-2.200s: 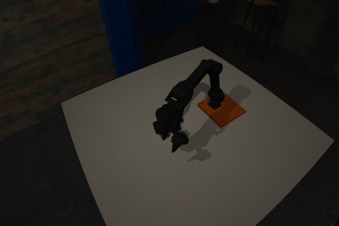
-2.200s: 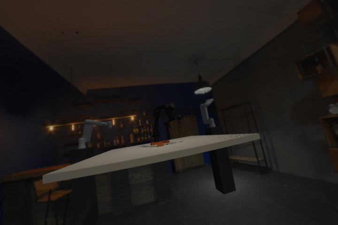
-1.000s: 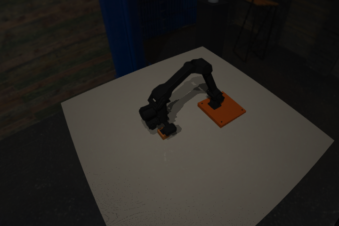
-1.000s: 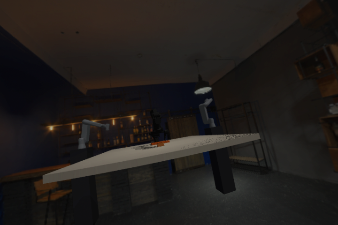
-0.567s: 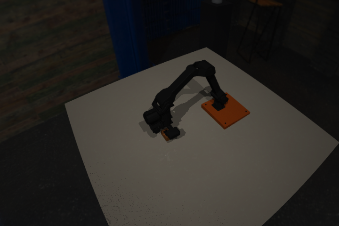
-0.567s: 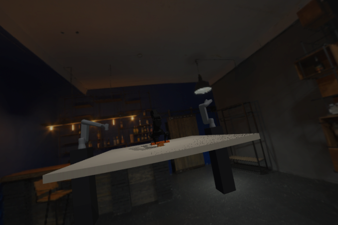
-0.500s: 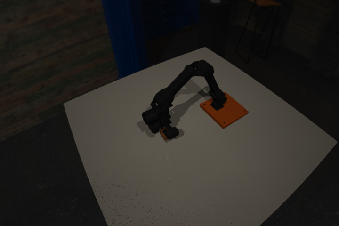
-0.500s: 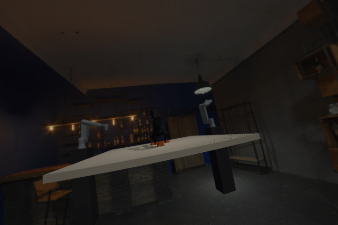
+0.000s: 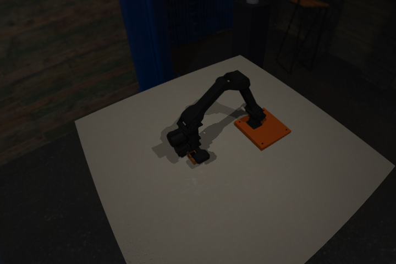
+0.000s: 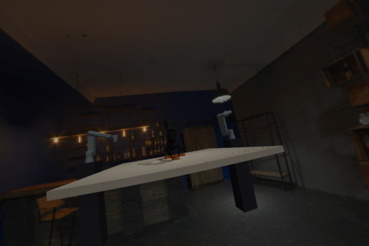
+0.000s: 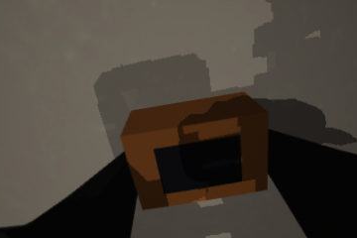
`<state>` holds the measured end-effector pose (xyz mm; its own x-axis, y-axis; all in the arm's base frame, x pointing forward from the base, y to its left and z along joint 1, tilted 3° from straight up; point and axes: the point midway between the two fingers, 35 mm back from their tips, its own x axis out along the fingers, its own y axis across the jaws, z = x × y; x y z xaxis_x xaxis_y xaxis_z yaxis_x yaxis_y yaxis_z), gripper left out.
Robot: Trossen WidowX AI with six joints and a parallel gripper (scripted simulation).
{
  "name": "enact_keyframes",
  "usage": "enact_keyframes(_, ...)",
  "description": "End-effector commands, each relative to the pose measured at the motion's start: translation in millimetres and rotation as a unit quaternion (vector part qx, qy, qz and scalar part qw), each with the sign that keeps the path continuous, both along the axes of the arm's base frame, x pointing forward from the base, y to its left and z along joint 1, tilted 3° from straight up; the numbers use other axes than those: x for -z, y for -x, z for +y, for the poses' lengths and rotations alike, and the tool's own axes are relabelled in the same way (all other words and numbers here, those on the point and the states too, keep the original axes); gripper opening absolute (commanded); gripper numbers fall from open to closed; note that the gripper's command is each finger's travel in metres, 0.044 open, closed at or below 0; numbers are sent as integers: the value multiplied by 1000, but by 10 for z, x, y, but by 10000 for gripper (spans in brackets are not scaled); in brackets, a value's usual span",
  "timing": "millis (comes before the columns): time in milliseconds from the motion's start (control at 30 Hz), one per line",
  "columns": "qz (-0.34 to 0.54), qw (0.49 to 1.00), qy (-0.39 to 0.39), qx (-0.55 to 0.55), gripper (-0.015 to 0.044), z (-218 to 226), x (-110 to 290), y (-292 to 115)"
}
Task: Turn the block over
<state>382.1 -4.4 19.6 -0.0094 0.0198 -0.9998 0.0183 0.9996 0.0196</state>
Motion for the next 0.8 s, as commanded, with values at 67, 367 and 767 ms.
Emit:
enact_keyframes(67,0,1000,2,-2,222,-4,6,-1)
enact_keyframes(367,0,1000,2,-2,163,-4,6,-1)
enact_keyframes(767,0,1000,2,-2,0,-8,-295,-5)
